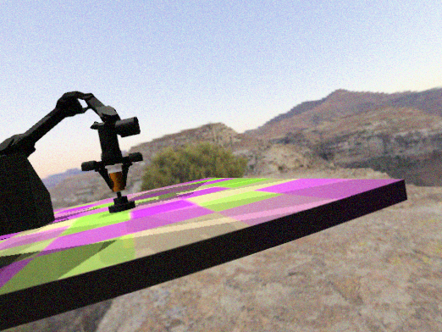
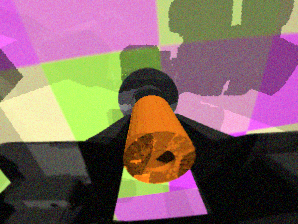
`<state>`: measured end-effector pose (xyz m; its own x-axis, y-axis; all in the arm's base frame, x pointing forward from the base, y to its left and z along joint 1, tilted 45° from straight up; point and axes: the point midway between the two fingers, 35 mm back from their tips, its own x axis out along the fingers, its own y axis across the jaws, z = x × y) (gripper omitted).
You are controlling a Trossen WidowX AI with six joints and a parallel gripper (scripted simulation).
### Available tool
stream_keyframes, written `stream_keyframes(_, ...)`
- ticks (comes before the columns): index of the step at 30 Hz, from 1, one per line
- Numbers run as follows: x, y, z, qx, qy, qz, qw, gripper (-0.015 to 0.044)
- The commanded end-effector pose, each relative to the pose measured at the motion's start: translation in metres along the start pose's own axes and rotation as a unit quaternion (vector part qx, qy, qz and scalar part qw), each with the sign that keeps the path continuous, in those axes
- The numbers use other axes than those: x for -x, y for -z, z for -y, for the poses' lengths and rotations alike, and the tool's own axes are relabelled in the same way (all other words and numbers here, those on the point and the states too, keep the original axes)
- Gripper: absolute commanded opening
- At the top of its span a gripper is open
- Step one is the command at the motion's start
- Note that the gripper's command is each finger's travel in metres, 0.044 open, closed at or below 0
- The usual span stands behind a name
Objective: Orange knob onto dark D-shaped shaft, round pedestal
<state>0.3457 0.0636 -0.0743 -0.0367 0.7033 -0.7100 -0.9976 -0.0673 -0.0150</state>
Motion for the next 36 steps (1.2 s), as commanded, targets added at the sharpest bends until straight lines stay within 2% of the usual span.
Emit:
stream_keyframes(1, -0.0009, 0.0, -0.0011, 0.06, 0.0, 0.0, 0.998, 0.0)
stream_keyframes(36, 0.0011, 0.0003, -0.0004, 0.069, 0.0, 0.0, 0.998, 0.0)
